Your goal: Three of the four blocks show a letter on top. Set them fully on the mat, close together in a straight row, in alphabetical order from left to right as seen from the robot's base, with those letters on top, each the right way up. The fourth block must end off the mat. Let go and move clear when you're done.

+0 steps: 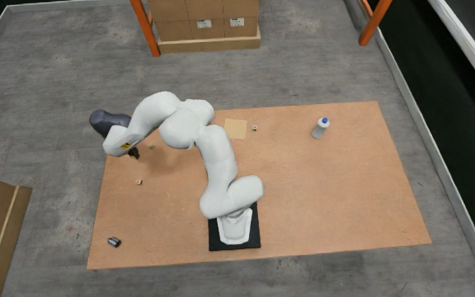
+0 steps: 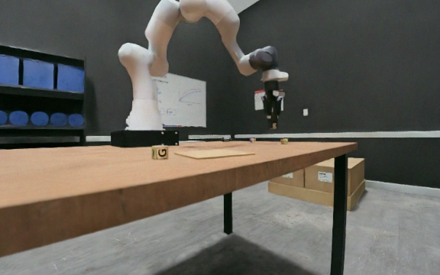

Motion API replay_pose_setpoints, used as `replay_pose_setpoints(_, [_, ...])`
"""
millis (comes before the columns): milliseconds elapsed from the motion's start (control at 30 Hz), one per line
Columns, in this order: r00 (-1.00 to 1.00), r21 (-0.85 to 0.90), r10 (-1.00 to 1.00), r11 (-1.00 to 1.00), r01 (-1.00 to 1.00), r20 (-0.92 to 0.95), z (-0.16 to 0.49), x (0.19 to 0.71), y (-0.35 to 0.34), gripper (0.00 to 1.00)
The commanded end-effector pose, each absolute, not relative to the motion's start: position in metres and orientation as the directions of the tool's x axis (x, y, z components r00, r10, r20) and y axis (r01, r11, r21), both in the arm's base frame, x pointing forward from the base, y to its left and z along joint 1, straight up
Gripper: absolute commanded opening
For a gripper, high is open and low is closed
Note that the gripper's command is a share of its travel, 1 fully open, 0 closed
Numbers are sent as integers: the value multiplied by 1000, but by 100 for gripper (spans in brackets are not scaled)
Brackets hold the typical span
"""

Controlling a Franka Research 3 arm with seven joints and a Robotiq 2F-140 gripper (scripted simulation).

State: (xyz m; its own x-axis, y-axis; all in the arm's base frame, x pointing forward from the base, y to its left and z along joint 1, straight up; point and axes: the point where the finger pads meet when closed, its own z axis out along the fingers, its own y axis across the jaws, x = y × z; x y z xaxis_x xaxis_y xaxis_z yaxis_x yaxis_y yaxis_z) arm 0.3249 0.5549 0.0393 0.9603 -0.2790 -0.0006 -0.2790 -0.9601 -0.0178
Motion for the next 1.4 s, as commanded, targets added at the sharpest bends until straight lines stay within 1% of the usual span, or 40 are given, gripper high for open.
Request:
replay_pose_setpoints(0, [965,2,-261,-965,-261,-5,54,322,549,22])
replay_pose_setpoints(500, [967,2,-254,-967,-254,-5,58,325,547,22])
replay_pose_setpoints(600, [978,1,-208,-978,-208,-7,59,338,536,22])
replay_pose_setpoints(700, [993,-1,-115,-993,-115,-9,59,363,514,22])
replay_pose_setpoints(933, [996,-2,-89,-996,-89,-9,60,369,508,22])
replay_pose_setpoints(1367, [998,-6,63,-998,63,-10,61,405,469,22])
